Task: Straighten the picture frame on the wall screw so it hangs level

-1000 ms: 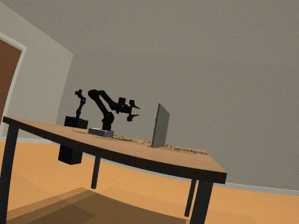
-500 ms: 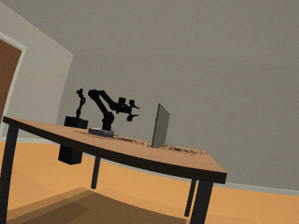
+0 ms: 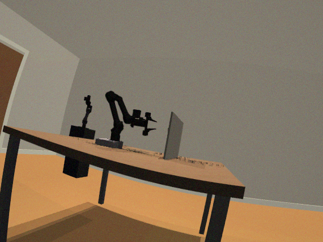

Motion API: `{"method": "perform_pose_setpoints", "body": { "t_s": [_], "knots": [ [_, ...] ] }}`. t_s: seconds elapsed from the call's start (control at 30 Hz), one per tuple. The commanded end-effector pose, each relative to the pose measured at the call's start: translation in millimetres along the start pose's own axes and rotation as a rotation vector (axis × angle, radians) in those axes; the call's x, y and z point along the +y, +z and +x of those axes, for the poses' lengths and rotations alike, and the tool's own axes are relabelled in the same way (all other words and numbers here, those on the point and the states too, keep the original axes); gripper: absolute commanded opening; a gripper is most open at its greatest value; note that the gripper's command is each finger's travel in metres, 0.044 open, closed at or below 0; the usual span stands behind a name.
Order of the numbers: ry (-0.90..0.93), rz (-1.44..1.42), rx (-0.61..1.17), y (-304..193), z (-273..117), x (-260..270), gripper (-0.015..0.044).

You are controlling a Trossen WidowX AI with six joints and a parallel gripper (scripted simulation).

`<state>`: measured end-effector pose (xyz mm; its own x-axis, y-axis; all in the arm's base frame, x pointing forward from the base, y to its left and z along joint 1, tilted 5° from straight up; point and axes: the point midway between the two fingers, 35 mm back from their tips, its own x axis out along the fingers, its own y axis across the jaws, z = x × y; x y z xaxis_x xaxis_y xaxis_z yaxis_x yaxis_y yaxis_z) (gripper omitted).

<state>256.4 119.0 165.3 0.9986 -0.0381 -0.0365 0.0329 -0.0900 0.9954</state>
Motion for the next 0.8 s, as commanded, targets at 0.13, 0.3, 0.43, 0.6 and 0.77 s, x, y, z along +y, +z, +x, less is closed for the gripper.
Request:
{"method": "perform_pose_setpoints", "body": {
  "t_s": [0.13,0.3,0.43,0.6,0.77],
  "knots": [
    [0.006,-0.002,0.003,5.6,16.0,-10.6,0.0260],
    [0.006,-0.002,0.003,2.2,12.3,-11.2,0.0260],
    [0.006,-0.002,0.003,2.2,12.3,-11.2,0.0260],
    [0.006,-0.001,0.003,1.2,17.4,-10.4,0.0260],
    [0.009,-0.001,0.003,-1.9,56.9,-7.7,0.0260]
  ]
}}
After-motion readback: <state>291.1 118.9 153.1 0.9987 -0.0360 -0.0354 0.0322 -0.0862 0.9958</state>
